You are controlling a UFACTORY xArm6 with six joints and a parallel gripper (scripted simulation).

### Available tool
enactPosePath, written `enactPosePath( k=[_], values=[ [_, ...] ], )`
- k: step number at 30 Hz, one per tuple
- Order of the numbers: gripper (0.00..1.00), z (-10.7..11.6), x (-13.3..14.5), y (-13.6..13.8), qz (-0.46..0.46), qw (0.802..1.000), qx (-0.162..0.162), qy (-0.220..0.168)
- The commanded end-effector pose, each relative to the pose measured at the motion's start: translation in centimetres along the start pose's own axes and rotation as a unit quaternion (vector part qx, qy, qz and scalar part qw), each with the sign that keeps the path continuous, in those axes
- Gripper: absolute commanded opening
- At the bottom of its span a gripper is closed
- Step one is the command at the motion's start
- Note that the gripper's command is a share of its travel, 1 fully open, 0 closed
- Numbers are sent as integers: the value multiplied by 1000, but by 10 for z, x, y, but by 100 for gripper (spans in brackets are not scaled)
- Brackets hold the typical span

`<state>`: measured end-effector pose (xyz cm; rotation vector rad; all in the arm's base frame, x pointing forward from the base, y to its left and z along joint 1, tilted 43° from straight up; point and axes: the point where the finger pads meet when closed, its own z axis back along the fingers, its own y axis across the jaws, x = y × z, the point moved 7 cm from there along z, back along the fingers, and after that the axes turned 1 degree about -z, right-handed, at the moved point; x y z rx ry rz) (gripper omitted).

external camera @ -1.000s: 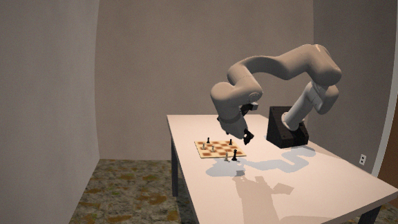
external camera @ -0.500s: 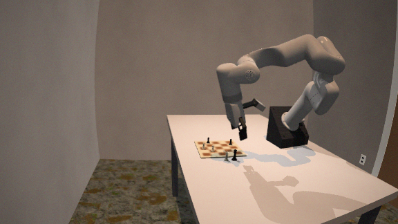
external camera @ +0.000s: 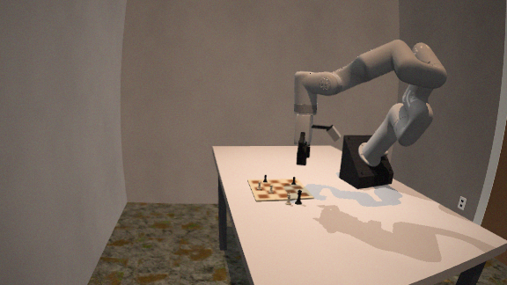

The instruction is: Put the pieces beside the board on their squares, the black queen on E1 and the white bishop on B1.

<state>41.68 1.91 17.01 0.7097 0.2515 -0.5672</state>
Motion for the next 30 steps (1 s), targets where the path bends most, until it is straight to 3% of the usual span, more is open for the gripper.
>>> enactPosePath(
  k=[1,19,30],
  values=[
    [100,2,-1,-2,-13,1000,11,-15],
    [100,2,-1,-2,-18,1000,11,-15],
    [100,0,-1,-2,-107,994,13,-13]
  ],
)
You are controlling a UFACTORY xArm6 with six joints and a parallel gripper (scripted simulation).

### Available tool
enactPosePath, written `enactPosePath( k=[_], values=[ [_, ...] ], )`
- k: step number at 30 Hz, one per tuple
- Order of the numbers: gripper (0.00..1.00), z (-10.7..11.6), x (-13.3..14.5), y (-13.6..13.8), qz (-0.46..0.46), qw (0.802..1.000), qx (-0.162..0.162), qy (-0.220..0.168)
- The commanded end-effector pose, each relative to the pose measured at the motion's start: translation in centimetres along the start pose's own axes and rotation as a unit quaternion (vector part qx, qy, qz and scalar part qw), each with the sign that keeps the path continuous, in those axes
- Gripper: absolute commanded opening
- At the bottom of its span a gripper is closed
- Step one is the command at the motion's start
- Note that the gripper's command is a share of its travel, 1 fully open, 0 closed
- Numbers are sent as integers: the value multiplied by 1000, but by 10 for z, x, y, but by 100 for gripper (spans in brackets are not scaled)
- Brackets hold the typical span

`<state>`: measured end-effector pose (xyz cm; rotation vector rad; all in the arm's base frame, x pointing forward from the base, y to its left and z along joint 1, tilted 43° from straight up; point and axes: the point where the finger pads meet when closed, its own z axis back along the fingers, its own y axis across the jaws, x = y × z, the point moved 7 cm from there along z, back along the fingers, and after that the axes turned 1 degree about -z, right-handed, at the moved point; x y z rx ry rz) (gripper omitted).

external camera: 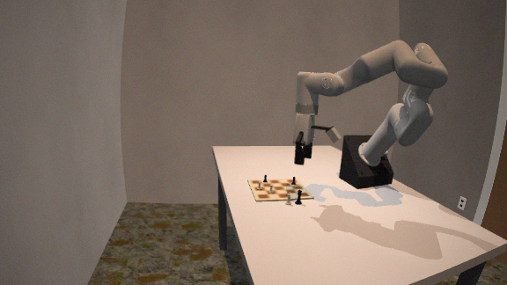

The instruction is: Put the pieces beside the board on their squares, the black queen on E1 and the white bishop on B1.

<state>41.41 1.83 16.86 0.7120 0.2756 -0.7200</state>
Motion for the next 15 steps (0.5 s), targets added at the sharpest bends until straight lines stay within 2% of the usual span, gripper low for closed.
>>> enactPosePath(
  k=[1,6,14,15],
  values=[
    [100,0,0,1,-52,999,0,-2],
    [100,-3,1,1,-173,985,0,-1],
    [100,-9,1,1,-360,933,4,0],
    [100,-9,1,1,-360,933,4,0]
  ],
)
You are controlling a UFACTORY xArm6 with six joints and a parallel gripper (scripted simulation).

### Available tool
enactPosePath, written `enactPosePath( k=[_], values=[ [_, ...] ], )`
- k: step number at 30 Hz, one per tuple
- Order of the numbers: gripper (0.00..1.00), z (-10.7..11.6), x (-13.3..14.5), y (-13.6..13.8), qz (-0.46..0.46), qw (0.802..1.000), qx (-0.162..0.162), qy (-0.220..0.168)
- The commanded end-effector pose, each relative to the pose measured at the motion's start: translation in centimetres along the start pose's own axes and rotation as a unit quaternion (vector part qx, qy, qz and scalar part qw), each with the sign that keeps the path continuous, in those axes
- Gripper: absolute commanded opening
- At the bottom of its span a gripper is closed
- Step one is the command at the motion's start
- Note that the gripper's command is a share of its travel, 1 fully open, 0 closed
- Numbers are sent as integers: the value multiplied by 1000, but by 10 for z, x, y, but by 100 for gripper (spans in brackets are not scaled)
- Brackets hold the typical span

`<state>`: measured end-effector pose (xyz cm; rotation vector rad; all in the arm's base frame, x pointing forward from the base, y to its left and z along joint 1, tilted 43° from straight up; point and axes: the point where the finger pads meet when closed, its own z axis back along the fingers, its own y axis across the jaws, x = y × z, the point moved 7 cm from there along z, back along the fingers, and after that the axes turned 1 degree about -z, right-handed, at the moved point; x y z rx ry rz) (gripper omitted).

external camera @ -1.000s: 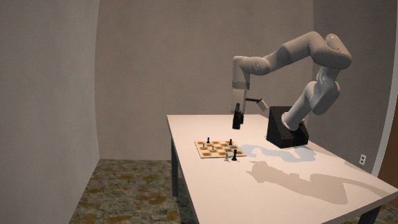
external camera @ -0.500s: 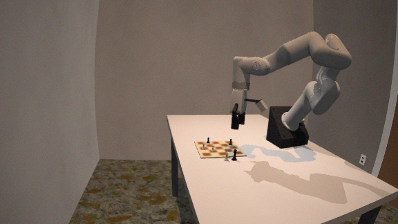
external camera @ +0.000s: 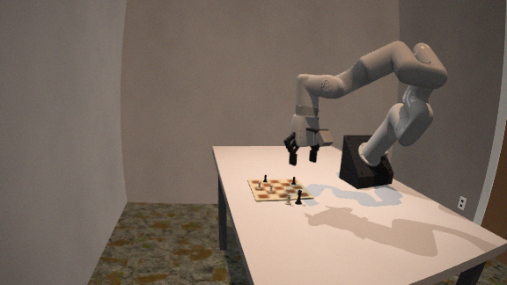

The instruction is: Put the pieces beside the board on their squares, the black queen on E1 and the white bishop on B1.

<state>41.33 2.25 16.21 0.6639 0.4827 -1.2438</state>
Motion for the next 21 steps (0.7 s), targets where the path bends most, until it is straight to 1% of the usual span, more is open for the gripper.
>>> enactPosePath(
  k=[1,2,5,9,12,16,18,19,21],
  values=[
    [100,-2,-1,2,-92,996,-4,-7],
    [100,-3,-1,2,-160,987,-4,-7],
    [100,-6,-1,1,-219,976,-1,-5],
    [100,-10,0,1,-308,951,2,-3],
    [100,-13,0,0,-374,927,4,-1],
    [100,-16,0,0,-459,888,6,2],
    [100,-16,0,0,-459,888,6,2],
    [100,-17,0,-1,-519,855,7,3],
    [100,-19,0,-1,-552,834,8,5]
  ],
)
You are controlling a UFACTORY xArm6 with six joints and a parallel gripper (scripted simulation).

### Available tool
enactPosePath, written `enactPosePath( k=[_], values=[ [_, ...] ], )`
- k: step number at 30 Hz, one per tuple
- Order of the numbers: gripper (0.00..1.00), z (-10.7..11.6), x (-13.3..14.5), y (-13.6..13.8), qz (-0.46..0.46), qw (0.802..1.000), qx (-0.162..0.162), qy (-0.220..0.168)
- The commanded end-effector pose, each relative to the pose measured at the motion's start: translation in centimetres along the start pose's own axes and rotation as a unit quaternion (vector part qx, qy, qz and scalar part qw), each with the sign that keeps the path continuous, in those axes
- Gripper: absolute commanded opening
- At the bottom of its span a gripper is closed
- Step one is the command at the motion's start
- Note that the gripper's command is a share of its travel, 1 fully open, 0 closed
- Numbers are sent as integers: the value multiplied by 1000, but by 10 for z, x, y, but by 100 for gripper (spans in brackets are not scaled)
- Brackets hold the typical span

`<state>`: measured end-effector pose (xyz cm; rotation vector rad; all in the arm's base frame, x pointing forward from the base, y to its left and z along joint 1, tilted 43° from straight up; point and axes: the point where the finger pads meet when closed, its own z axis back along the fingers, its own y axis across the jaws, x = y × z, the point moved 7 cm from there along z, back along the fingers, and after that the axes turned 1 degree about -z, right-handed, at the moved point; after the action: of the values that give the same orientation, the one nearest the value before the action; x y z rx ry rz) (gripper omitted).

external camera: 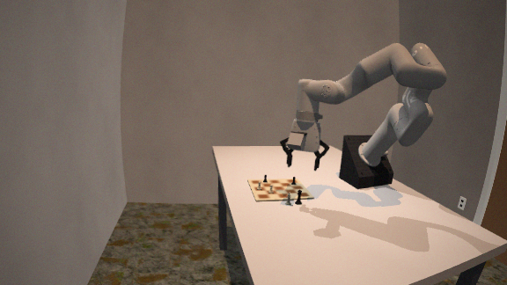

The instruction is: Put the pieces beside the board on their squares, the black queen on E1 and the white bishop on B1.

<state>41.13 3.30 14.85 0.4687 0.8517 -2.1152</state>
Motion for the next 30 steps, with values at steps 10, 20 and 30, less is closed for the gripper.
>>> enactPosePath(
  k=[10,20,30],
  values=[
    [100,-8,0,0,-341,940,7,-1],
    [100,-9,-1,-1,-537,844,10,-1],
    [42,-9,-3,1,-693,720,18,-20]
  ],
)
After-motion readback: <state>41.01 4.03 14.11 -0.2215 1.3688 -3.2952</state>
